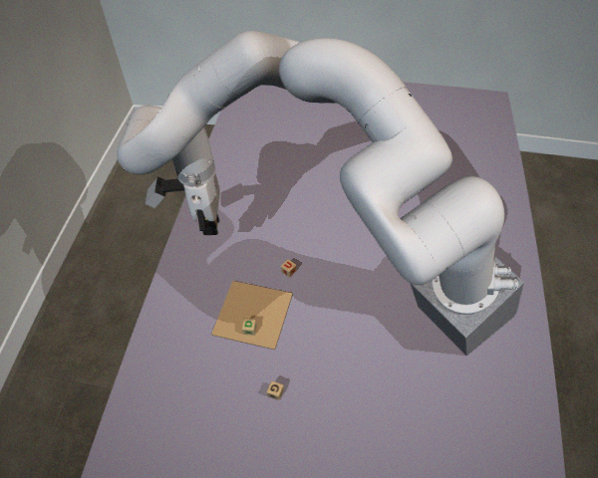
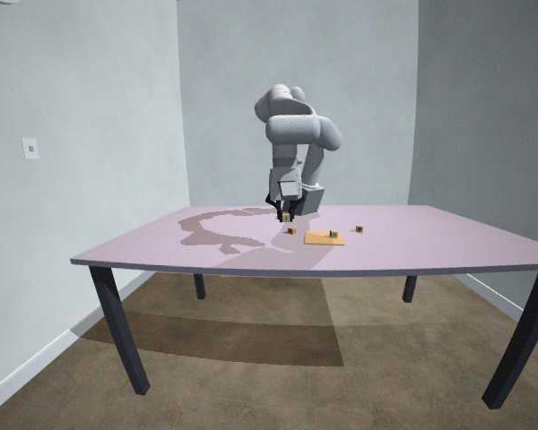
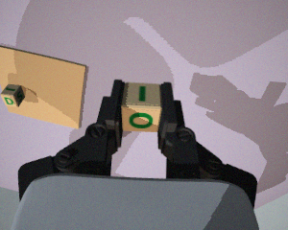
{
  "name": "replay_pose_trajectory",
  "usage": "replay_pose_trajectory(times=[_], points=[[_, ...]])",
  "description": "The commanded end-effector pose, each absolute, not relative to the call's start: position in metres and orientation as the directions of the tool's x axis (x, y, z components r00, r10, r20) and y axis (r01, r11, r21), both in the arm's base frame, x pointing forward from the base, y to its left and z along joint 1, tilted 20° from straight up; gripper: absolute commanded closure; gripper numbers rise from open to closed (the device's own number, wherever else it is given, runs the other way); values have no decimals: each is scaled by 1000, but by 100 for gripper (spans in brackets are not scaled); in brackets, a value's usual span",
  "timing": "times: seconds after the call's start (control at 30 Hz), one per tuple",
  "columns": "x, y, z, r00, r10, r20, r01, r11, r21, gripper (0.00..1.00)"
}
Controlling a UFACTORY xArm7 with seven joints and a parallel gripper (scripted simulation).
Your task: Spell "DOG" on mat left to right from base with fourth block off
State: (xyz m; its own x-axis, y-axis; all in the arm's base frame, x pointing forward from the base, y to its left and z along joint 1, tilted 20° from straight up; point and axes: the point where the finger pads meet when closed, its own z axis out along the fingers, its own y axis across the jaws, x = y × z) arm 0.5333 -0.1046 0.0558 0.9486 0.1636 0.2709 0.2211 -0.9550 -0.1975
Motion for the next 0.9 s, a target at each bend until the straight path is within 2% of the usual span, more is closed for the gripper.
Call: replay_pose_trajectory(times=[0.0, 0.3, 0.37, 0.4, 0.87], points=[[528, -90, 61, 906, 291, 306, 349, -924, -155, 79], [509, -56, 67, 753, 562, 342, 612, -789, -52, 79], [509, -56, 67, 753, 562, 342, 612, -789, -52, 79], [502, -45, 69, 688, 638, 346, 684, -729, -16, 79], [463, -1, 72, 316, 894, 317, 917, -373, 140, 79]])
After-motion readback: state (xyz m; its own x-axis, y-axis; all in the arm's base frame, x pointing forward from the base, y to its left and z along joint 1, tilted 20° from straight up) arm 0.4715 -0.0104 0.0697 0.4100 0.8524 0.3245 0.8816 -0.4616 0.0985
